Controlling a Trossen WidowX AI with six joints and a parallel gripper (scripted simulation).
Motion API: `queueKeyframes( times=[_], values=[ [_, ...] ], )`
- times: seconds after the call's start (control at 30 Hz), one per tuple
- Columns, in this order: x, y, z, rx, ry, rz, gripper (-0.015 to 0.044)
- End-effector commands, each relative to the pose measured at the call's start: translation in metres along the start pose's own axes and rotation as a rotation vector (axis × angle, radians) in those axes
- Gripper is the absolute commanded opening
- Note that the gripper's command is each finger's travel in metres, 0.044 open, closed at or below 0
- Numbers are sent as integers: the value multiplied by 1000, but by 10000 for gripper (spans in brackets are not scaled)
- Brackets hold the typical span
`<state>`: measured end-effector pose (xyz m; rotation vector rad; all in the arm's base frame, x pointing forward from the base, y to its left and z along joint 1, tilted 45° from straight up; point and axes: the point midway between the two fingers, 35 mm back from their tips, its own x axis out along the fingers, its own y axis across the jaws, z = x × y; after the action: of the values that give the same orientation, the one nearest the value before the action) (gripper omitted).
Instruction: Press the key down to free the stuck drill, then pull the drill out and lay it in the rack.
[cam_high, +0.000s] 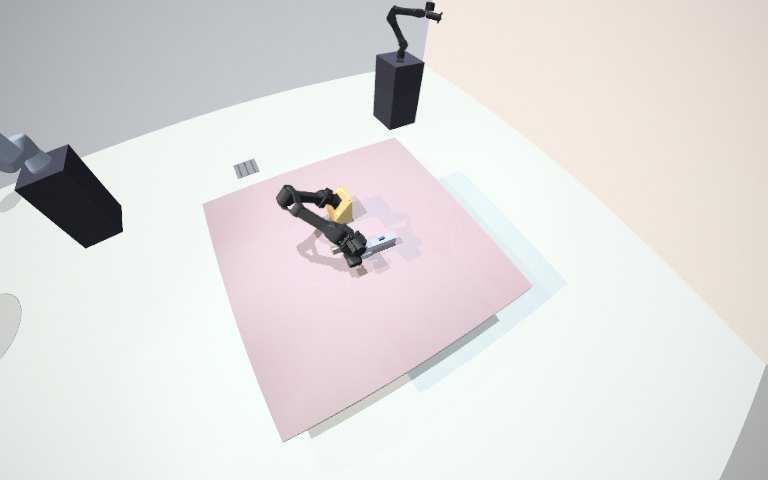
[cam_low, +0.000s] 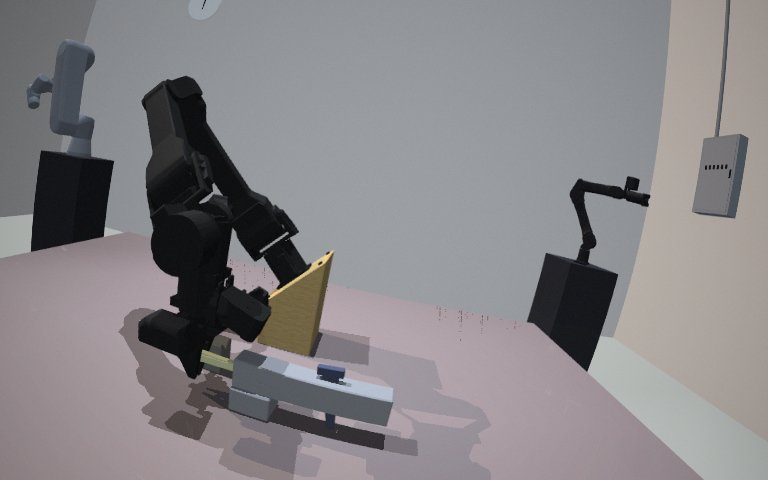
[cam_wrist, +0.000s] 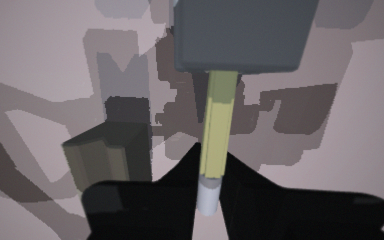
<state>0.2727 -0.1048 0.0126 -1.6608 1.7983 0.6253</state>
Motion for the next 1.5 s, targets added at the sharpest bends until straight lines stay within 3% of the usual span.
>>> queueKeyframes(
  times=[0.0, 1.47],
  values=[
    [-1, -1, -5, -2, -3, -5, 0],
    [-7, 0, -60, -2, -1, -5, 0]
  ],
)
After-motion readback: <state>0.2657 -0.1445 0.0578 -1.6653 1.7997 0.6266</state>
